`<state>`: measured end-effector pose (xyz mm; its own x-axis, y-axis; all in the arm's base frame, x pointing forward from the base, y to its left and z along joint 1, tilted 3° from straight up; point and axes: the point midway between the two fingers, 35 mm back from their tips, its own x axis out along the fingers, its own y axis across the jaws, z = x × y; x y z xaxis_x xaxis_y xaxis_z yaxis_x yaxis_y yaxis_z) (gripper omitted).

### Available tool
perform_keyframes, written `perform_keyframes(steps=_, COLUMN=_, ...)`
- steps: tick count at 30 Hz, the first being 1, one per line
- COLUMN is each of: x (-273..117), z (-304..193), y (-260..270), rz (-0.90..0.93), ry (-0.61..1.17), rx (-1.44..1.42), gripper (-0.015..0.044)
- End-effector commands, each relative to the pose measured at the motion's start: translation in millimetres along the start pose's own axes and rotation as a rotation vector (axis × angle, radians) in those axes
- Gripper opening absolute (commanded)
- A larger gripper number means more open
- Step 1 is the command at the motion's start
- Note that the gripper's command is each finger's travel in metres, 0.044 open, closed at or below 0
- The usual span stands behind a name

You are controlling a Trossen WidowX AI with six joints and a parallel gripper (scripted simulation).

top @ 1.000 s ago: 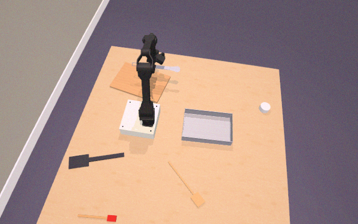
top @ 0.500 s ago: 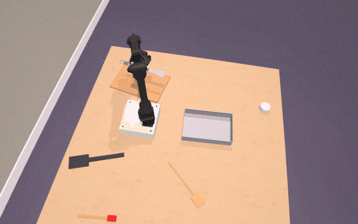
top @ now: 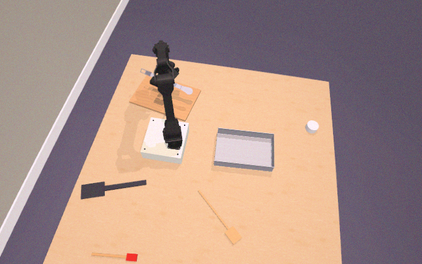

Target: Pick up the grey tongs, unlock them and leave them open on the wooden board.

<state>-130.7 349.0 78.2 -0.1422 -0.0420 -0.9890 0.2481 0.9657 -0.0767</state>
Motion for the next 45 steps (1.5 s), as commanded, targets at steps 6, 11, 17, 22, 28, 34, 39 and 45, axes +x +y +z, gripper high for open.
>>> perform_keyframes(steps=6, x=-14.5, z=0.7, y=2.5, rz=-0.037, ry=0.301, rx=0.021, gripper=-0.0150)
perform_keyframes(steps=11, x=-25.0, z=2.0, y=3.1, rz=-0.046, ry=0.475, rx=0.021, gripper=-0.0150)
perform_keyframes(steps=17, x=-42.5, z=5.5, y=3.4, rz=-0.037, ry=0.687, rx=0.011, gripper=-0.0150)
perform_keyframes(steps=22, x=-60.3, z=11.2, y=2.7, rz=-0.013, ry=0.862, rx=-0.009, gripper=-0.0150)
perform_keyframes(steps=28, x=-83.6, z=21.4, y=-0.3, rz=0.032, ry=1.061, rx=-0.044, gripper=-0.0150)
perform_keyframes(steps=34, x=-86.4, z=22.8, y=-0.8, rz=0.039, ry=1.083, rx=-0.049, gripper=-0.0150)
perform_keyframes(steps=39, x=-86.4, z=22.8, y=-0.8, rz=0.039, ry=1.083, rx=-0.049, gripper=-0.0150)
perform_keyframes(steps=45, x=-86.4, z=22.8, y=-0.8, rz=0.039, ry=1.083, rx=-0.049, gripper=-0.0150)
